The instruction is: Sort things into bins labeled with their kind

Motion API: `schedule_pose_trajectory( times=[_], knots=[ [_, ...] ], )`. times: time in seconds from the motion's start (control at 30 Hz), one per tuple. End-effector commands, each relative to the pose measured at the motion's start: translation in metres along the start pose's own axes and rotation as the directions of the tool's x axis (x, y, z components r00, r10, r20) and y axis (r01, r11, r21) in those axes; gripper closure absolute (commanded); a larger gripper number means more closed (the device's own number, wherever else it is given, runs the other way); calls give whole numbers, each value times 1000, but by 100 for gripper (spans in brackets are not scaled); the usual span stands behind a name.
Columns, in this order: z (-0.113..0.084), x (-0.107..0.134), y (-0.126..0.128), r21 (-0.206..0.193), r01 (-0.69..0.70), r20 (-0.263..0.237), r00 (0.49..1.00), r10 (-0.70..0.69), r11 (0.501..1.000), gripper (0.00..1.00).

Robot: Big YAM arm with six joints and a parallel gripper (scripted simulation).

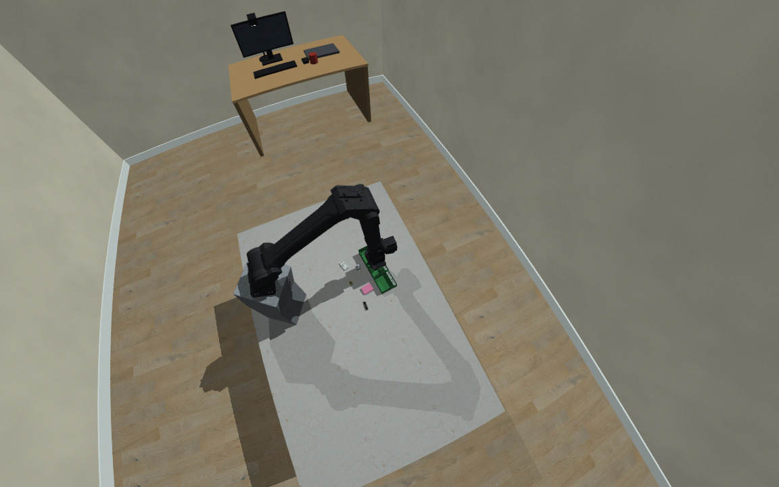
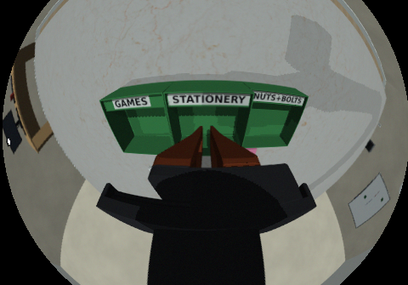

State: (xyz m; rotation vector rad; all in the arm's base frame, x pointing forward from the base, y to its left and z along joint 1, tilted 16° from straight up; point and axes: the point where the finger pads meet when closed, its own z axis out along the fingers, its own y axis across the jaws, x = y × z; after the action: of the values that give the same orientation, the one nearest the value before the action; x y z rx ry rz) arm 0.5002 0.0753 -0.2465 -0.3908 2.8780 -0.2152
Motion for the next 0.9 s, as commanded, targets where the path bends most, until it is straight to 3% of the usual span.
schedule_pose_trajectory(
  times=[0.0,0.3,0.87],
  knots=[
    [13,-8,-8,2,-4,20,1000,4,1000,92],
    [30,-8,-8,3,-4,19,1000,4,1000,92],
    [19,-17,-12,3,-5,28,1000,5,1000,92]
  ],
)
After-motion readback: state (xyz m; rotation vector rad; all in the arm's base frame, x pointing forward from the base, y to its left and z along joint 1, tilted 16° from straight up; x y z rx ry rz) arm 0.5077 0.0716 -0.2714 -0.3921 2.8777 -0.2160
